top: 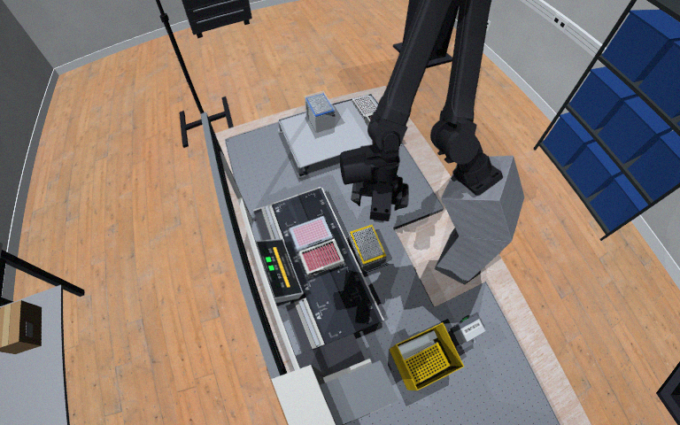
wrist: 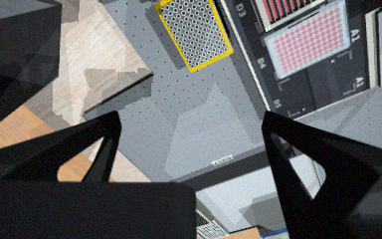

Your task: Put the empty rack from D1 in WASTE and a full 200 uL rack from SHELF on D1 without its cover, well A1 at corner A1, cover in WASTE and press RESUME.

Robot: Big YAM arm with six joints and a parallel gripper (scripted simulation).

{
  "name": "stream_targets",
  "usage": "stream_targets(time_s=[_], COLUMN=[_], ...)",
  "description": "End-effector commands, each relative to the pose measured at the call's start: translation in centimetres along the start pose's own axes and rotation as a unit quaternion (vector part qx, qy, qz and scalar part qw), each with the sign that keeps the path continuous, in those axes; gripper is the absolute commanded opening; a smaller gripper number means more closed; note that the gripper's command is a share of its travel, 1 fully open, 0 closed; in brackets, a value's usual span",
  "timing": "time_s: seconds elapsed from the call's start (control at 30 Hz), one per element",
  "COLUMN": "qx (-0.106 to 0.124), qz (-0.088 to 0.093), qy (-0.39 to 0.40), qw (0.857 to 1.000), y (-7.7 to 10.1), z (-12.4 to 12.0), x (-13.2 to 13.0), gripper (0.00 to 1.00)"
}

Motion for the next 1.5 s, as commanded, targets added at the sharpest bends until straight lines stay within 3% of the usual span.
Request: stream_targets(time_s=[0.0,0.5,0.63,0.8,0.9,1.0,1.23,1.3,1.47], qx=[-0.001,-0.001,-0.005,-0.006,-0.003,-0.005,-0.005,0.0,0.0], qz=[-0.002,-0.002,-0.007,-0.005,0.001,-0.007,-0.007,0.001,0.001], qy=[0.052,0.179,0.176,0.215,0.248,0.236,0.236,0.24,0.241], qw=[0.999,0.984,0.984,0.977,0.969,0.972,0.972,0.971,0.971], y=[0.2,0.2,0.3,0.3,0.2,0.3,0.3,-0.5,-1.1], z=[0.0,-0.1,0.3,1.1,0.4,0.7,0.7,0.4,0.3], x=[-0.7,-0.6,-0.8,-1.5,-0.4,-1.2,-1.2,-0.7,-0.6], gripper=[1.0,1.0,1.0,1.0,1.0,1.0,1.0,1.0,1.0])
Point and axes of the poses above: the point where the finger pads meet when closed, its own y axis back along the fingers, its own x axis across the jaws, z = x × y, the point moved 9 cm from there along y, back along the fingers, and after that the axes turned 15 degrees about -y, right-handed, at the moved point
